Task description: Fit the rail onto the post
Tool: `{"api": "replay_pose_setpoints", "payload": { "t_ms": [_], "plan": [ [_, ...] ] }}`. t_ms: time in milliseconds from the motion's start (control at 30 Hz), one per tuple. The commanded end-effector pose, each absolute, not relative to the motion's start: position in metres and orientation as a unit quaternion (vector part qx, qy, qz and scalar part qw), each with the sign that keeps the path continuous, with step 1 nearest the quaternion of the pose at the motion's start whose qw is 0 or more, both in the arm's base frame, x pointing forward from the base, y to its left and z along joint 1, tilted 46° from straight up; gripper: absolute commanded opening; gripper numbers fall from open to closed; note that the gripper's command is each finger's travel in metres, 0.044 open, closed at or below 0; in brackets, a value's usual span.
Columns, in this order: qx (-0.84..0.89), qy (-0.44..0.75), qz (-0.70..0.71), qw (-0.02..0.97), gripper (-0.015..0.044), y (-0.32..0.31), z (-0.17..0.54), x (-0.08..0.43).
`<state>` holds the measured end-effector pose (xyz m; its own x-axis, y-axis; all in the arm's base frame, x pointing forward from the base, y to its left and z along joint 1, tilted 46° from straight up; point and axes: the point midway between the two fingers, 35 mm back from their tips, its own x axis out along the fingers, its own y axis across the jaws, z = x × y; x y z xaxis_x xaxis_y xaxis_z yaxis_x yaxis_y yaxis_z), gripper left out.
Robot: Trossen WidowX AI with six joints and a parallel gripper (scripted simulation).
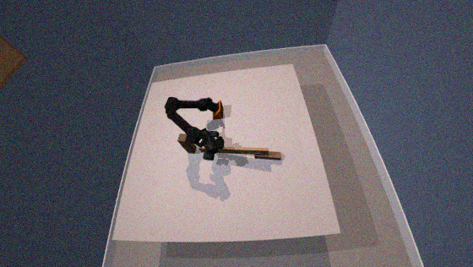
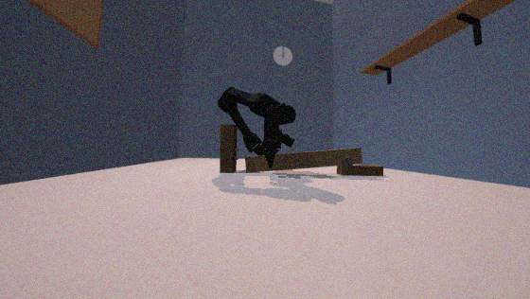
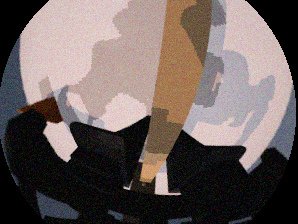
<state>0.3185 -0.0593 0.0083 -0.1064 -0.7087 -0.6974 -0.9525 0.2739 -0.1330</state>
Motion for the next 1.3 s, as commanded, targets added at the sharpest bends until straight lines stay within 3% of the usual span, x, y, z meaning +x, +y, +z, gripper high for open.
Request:
{"api": "replay_pose_setpoints", "payload": {
  "t_ms": [0,1267],
  "plan": [
    [-0.576,0.722,0.179,0.338,0.0000,-0.060,0.008,0.318],
    [-0.576,0.722,0.180,0.339,0.0000,-0.049,0.019,0.321]
  ]
}}
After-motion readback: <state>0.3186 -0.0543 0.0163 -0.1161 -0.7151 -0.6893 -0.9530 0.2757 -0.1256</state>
